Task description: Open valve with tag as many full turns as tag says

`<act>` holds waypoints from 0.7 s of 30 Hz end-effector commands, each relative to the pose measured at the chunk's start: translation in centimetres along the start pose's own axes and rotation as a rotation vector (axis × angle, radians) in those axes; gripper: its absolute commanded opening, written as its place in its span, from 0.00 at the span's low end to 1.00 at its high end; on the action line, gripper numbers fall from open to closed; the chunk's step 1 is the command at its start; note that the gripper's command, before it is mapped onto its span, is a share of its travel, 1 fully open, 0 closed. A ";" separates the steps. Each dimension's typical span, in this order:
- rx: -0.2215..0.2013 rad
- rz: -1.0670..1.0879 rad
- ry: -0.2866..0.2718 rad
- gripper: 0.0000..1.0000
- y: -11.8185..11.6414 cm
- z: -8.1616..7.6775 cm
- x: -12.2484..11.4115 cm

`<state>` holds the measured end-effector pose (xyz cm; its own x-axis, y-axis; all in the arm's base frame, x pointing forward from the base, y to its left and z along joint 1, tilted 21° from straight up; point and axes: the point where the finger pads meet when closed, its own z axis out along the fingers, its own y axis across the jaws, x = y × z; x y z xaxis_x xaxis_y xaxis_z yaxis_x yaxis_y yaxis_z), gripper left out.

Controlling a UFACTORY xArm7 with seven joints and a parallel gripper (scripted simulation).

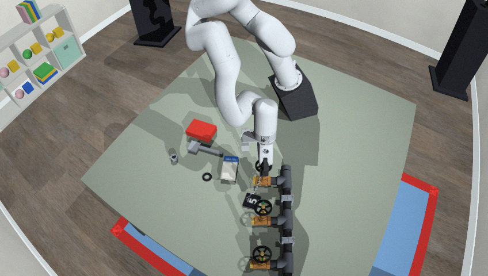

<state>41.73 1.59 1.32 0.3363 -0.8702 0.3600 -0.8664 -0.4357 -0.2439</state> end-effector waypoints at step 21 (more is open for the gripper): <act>0.022 -1.082 0.008 0.00 -0.1 -0.1 0.0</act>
<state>41.73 1.60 1.34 0.8654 -0.1983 0.4602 -0.2753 -0.9555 0.1061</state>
